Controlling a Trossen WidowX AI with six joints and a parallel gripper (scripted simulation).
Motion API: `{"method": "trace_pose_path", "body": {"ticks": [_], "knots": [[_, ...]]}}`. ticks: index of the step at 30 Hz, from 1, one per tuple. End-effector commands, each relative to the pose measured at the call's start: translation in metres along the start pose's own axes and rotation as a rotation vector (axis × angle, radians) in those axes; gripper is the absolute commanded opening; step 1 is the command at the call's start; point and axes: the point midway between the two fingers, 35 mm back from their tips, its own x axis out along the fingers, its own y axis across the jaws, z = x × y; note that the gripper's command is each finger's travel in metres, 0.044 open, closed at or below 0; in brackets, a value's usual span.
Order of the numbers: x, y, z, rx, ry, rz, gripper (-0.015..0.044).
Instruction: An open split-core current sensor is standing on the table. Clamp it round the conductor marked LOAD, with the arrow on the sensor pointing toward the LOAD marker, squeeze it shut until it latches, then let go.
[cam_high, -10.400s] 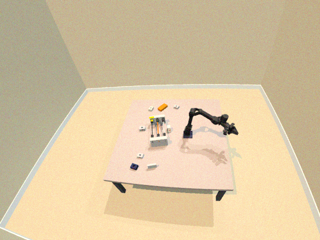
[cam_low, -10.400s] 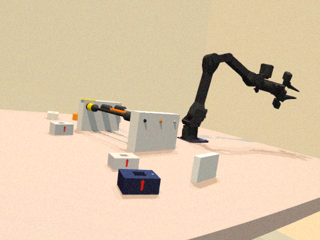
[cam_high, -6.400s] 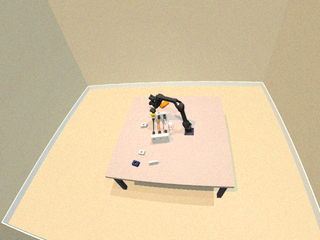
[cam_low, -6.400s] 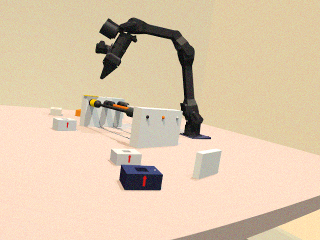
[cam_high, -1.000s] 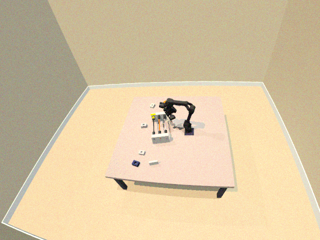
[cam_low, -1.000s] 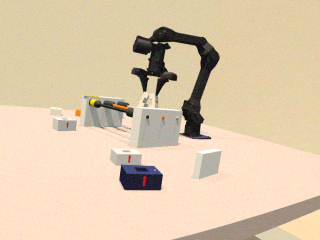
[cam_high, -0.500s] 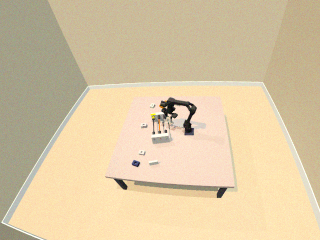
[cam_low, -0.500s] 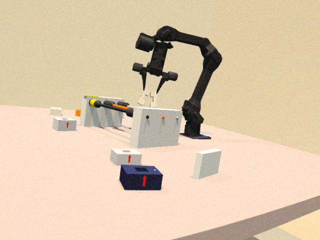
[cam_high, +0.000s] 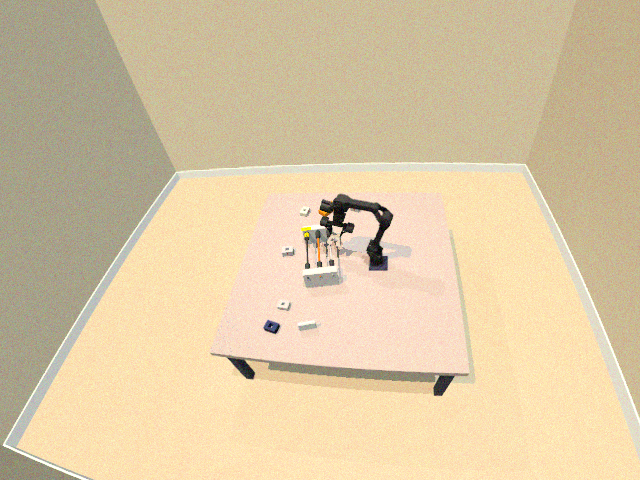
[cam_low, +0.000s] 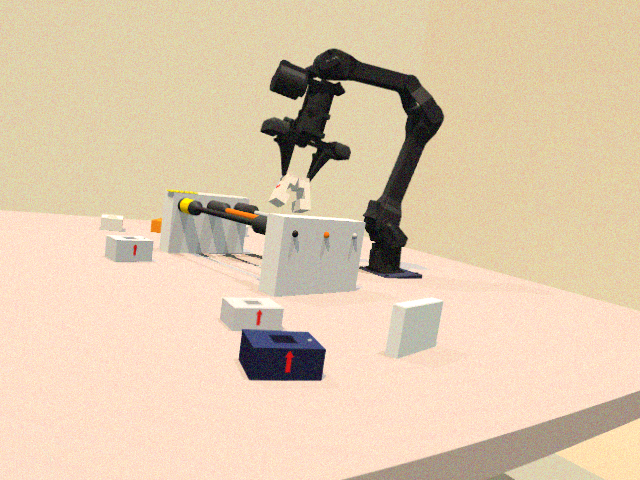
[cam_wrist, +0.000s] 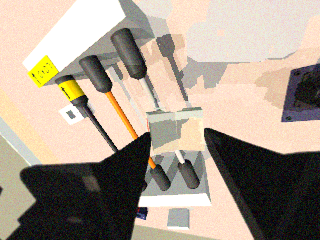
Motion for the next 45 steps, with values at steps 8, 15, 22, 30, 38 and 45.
{"method": "trace_pose_path", "body": {"ticks": [8, 15, 22, 30, 38, 45], "knots": [[0.003, 0.056, -0.014, -0.133, 0.006, 0.036, 0.0000], [0.011, 0.091, -0.026, -0.212, 0.008, 0.053, 0.0000], [0.023, 0.125, -0.042, -0.291, 0.010, 0.071, 0.0000], [0.031, 0.141, -0.051, -0.329, 0.012, 0.080, 0.0000], [0.043, 0.143, -0.052, -0.329, 0.012, 0.081, 0.0000], [0.054, 0.144, -0.052, -0.330, 0.012, 0.081, 0.0000]]}}
